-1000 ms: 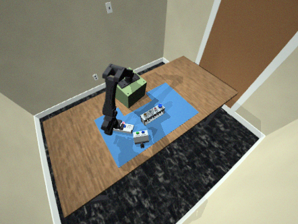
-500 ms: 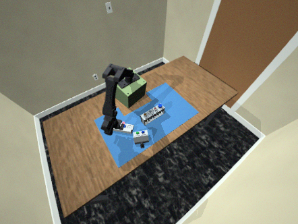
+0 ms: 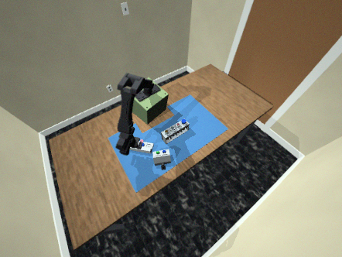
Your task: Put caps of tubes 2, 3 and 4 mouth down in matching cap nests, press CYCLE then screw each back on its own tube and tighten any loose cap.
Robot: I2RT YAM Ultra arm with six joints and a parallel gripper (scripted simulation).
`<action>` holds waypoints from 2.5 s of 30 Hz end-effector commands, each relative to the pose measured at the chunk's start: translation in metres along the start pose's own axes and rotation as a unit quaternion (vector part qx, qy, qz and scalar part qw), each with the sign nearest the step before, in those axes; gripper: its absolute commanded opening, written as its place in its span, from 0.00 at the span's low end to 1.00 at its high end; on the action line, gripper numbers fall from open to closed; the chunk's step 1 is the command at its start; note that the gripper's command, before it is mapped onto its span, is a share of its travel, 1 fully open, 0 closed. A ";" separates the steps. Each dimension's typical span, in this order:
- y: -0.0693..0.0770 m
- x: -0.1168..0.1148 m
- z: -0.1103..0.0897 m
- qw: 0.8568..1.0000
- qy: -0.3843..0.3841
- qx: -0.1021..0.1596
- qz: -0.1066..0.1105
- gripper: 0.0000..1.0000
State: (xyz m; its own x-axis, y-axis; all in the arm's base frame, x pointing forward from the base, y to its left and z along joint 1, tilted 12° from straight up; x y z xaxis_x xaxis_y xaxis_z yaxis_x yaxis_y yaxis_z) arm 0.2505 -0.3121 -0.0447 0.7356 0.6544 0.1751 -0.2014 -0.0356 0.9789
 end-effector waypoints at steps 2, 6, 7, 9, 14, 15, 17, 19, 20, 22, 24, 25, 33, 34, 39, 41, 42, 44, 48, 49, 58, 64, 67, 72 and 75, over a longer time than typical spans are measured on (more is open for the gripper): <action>0.006 0.000 0.006 1.000 0.002 -0.013 -0.001 1.00; 0.006 0.000 0.006 1.000 0.002 -0.013 -0.001 1.00; 0.006 0.000 0.006 1.000 0.002 -0.013 -0.001 1.00; 0.006 0.000 0.006 1.000 0.002 -0.013 -0.001 1.00; 0.006 0.000 0.006 1.000 0.002 -0.013 -0.001 1.00; 0.006 0.000 0.006 1.000 0.002 -0.013 -0.001 1.00; 0.006 0.000 0.006 1.000 0.002 -0.013 -0.001 1.00; 0.006 0.000 0.006 1.000 0.002 -0.013 -0.001 1.00; 0.006 0.000 0.006 1.000 0.002 -0.013 -0.001 1.00; 0.006 0.000 0.006 1.000 0.002 -0.013 -0.001 1.00; 0.006 0.000 0.006 1.000 0.002 -0.013 -0.001 1.00; 0.006 0.000 0.006 1.000 0.002 -0.013 -0.001 1.00; 0.043 0.014 -0.023 1.000 0.002 -0.013 -0.001 0.47; 0.050 0.017 -0.028 1.000 0.002 -0.013 -0.001 0.47; 0.069 0.024 -0.043 1.000 0.002 -0.013 -0.001 0.47; 0.081 0.029 -0.052 1.000 0.002 -0.012 -0.001 0.47; 0.081 0.029 -0.052 1.000 0.002 -0.012 -0.001 0.47; 0.081 0.029 -0.052 1.000 0.002 -0.012 -0.001 0.47; 0.081 0.029 -0.052 1.000 0.002 -0.012 -0.001 0.47; 0.081 0.029 -0.052 1.000 0.002 -0.012 -0.001 0.47; 0.081 0.029 -0.053 1.000 0.002 -0.012 -0.001 0.47; 0.081 0.028 -0.054 1.000 0.002 -0.012 -0.001 0.47; 0.076 0.028 -0.054 1.000 0.002 -0.012 -0.001 0.47; 0.056 0.027 -0.053 1.000 0.002 -0.012 -0.001 0.47; 0.045 0.027 -0.053 1.000 0.002 -0.012 -0.001 0.47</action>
State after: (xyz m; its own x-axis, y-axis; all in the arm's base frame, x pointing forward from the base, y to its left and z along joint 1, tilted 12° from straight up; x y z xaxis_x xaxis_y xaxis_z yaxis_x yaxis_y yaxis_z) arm 0.2195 -0.2468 -0.0014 0.7374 0.6520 0.1766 -0.1801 -0.0622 0.9817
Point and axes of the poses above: the point where the finger pads meet when closed, its own y axis back along the fingers, its own x axis across the jaws, z = x × y, the point moved 6 cm from there along y, back along the fingers, and after that the axes turned 3 degrees about y, right-handed, at the moved point
